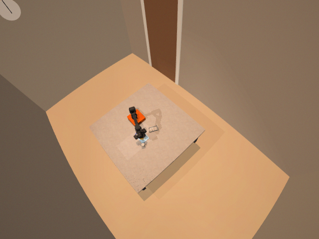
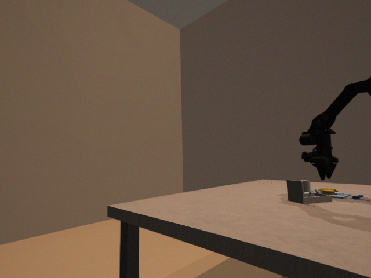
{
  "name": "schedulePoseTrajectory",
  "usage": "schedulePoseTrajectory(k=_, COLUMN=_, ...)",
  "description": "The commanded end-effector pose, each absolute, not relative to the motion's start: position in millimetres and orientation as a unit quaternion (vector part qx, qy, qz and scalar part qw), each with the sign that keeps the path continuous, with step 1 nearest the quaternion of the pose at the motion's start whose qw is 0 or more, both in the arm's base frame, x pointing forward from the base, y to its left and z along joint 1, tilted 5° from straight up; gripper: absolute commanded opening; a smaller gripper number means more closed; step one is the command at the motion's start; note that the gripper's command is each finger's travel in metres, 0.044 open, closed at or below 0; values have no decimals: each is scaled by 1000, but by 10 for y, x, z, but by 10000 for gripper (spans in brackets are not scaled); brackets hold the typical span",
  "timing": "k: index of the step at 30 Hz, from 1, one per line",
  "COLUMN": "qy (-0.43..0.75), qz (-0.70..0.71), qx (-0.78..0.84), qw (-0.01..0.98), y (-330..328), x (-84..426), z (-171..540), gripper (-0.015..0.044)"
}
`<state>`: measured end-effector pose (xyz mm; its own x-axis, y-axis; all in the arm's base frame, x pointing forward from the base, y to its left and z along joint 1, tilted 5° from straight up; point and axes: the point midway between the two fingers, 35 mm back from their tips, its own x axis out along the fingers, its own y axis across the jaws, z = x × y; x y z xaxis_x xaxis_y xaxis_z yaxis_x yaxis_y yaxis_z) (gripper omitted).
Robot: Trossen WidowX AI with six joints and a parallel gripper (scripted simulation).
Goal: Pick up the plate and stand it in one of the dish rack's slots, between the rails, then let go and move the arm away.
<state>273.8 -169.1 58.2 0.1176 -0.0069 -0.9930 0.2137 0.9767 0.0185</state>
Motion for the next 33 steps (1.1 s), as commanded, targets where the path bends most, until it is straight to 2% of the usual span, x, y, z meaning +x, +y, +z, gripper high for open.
schedulePoseTrajectory(k=1, qy=667, qz=-71, qx=78, qw=738, y=-1681, x=2728, z=479, gripper=400)
schedulePoseTrajectory(k=33, qy=667, qz=-71, qx=78, qw=738, y=-1660, x=2750, z=-13, gripper=400)
